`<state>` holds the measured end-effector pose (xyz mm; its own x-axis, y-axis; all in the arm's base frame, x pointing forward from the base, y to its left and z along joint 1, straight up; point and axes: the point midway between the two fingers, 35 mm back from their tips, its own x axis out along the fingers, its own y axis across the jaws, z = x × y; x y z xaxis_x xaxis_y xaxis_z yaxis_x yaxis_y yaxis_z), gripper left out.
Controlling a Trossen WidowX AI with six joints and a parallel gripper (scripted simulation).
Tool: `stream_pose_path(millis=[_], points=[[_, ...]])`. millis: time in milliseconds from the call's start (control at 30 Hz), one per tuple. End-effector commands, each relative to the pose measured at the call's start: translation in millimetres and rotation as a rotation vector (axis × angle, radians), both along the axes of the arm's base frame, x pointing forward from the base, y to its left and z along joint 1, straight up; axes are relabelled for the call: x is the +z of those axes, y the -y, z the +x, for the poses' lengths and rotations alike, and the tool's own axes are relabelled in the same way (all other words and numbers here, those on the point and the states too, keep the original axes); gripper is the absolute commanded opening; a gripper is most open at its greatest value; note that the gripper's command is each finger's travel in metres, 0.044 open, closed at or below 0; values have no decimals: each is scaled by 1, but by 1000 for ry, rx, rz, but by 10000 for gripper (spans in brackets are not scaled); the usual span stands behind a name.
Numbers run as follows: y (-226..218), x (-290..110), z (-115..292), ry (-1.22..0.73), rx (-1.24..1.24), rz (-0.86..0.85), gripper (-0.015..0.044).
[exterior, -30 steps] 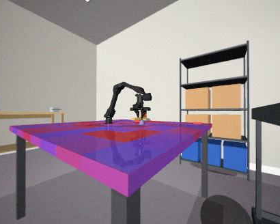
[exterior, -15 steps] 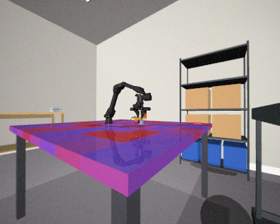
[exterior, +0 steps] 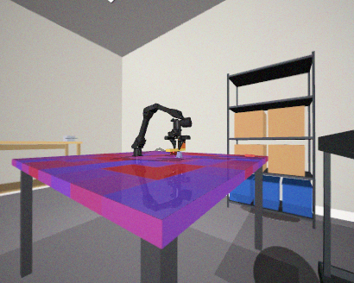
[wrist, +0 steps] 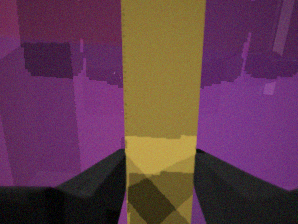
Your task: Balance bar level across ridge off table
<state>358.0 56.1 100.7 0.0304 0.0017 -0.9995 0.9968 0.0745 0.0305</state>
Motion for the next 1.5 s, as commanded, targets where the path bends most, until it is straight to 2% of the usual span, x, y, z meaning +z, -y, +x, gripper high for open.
stream_pose_path(millis=[0, 1267, 1467], points=[[-1, 0, 0, -1, 0, 3, 0], [0, 0, 0, 0, 0, 0, 0], [0, 0, 0, 0, 0, 0, 157]])
